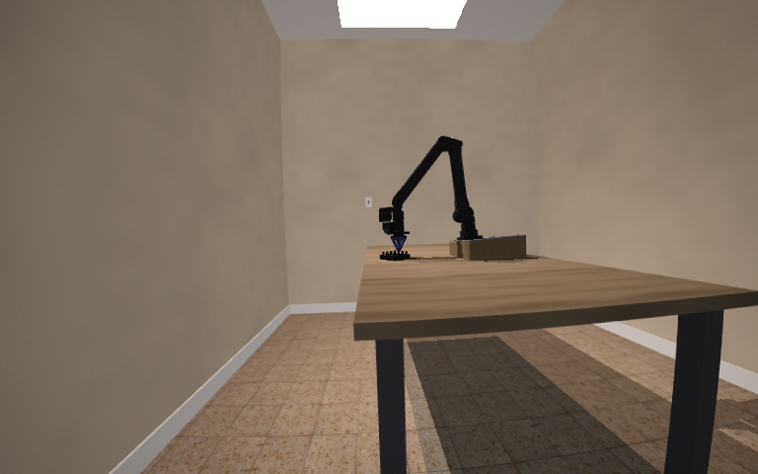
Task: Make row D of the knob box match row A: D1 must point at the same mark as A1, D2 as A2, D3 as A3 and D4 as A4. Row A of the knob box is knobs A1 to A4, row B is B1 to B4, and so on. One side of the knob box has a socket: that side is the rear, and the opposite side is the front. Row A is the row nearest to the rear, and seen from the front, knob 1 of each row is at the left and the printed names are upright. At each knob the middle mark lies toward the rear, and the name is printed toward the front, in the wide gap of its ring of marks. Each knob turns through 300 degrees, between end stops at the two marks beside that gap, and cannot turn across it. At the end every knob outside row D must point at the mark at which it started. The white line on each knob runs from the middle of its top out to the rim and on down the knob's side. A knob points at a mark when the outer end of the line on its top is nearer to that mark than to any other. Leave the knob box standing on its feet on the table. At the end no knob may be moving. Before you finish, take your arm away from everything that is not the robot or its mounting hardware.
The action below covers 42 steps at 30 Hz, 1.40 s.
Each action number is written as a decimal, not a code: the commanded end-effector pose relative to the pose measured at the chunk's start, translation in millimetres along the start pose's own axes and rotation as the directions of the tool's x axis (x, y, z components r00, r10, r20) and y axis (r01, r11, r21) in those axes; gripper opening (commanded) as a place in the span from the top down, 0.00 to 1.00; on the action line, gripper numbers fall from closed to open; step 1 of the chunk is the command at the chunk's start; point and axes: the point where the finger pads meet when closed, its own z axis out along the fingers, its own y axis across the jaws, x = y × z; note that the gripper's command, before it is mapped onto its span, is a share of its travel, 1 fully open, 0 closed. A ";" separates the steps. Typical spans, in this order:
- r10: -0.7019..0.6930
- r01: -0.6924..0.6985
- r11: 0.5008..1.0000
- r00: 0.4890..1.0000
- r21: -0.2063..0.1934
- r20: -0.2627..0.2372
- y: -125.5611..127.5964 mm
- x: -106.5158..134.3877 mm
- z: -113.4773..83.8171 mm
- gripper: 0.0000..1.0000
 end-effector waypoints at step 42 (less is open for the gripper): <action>-0.509 0.509 0.861 0.861 -0.001 -0.005 -1.1 1.3 5.9 0.91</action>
